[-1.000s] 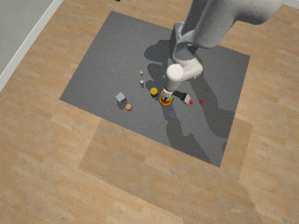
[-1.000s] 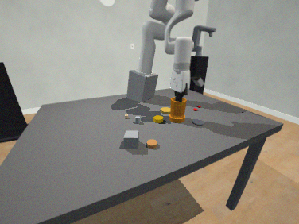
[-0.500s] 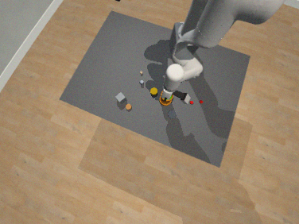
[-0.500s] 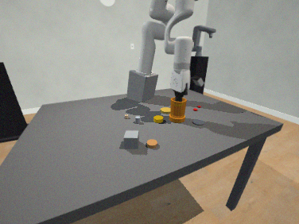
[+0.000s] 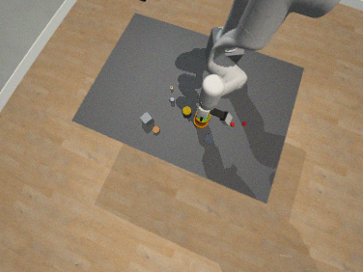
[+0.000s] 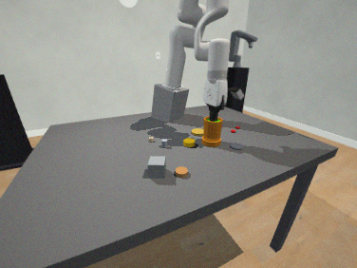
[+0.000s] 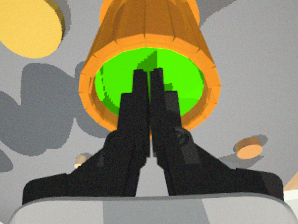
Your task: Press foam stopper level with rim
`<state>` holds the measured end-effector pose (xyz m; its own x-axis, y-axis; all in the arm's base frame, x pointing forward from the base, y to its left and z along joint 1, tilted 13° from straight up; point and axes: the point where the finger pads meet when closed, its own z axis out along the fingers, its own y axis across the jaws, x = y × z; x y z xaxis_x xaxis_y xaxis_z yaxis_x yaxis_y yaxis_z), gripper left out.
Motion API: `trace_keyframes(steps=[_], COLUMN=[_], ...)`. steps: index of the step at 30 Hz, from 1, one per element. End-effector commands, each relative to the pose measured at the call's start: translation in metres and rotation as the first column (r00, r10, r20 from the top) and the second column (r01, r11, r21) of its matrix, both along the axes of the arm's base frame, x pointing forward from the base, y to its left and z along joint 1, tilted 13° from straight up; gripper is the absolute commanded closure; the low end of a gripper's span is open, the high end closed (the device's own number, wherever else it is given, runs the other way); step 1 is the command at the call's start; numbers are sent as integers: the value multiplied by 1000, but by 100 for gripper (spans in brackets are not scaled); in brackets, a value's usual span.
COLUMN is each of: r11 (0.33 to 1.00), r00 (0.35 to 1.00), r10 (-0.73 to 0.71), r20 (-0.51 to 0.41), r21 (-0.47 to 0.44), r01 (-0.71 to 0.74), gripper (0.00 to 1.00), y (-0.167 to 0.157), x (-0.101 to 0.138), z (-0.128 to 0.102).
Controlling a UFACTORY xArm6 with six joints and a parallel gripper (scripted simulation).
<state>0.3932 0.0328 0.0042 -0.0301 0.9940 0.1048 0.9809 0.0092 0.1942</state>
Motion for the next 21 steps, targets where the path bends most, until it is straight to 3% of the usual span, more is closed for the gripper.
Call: trace_keyframes(steps=[1,21], r11=[1000,1000], r00=[1000,1000], r10=[-1,-1], r20=[0,0], r21=[-2,-2], r01=[1,1], gripper=[100,100], y=[-1,-6], x=[-1,-9], z=[12,54])
